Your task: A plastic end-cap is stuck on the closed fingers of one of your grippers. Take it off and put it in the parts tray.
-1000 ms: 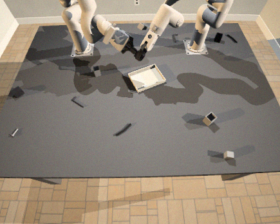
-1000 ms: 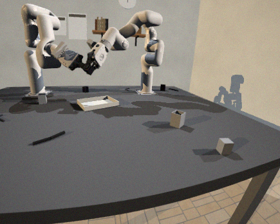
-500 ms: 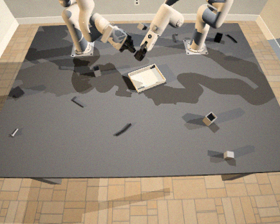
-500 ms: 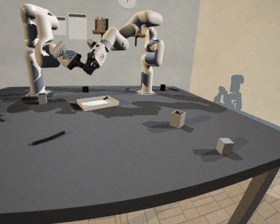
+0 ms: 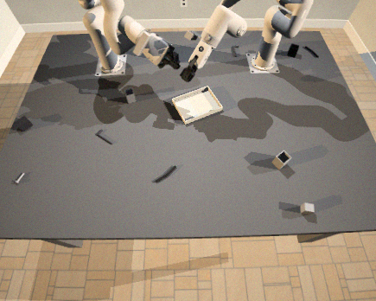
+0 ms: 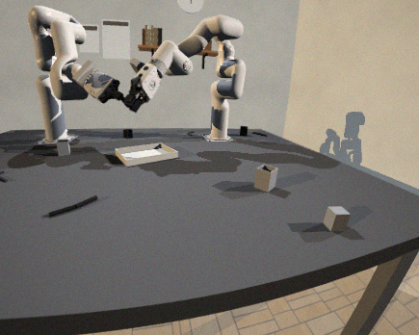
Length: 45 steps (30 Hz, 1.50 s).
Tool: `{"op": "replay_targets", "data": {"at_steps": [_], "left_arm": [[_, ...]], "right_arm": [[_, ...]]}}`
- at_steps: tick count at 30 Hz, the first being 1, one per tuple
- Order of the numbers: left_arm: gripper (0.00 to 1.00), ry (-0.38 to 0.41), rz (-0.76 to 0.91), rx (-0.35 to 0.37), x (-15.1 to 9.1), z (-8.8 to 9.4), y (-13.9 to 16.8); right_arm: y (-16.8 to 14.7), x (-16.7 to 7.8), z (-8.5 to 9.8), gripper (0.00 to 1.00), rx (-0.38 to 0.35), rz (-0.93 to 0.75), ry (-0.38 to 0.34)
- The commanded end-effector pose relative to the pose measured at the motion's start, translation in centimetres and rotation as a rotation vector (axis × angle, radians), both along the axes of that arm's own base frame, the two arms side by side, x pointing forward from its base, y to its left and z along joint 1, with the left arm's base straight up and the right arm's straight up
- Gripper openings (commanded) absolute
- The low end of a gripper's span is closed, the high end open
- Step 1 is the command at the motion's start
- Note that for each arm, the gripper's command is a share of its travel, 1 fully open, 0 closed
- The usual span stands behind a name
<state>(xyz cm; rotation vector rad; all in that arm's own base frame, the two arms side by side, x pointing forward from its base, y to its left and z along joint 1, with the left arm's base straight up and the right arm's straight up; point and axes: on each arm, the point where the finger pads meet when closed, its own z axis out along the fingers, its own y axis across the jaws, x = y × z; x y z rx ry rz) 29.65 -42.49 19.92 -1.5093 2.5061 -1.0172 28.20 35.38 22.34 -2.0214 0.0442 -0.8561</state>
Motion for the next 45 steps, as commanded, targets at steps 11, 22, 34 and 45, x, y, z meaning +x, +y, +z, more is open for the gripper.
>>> {"op": "replay_targets", "data": {"at_steps": [11, 22, 34, 45], "left_arm": [[0.00, -0.001, 0.000, -0.002, 0.0, 0.1, 0.0], [0.00, -0.001, 0.000, -0.002, 0.0, 0.1, 0.0], [0.00, -0.001, 0.000, -0.002, 0.0, 0.1, 0.0], [0.00, -0.001, 0.000, -0.002, 0.0, 0.1, 0.0]], "right_arm": [[-0.8, -0.7, 0.5, 0.00, 0.001, 0.000, -0.001], [-1.4, -1.1, 0.8, 0.00, 0.001, 0.000, -0.001], [-2.2, -1.8, 1.1, 0.00, 0.001, 0.000, -0.001], [-2.8, -2.2, 1.4, 0.00, 0.001, 0.000, -0.001]]}}
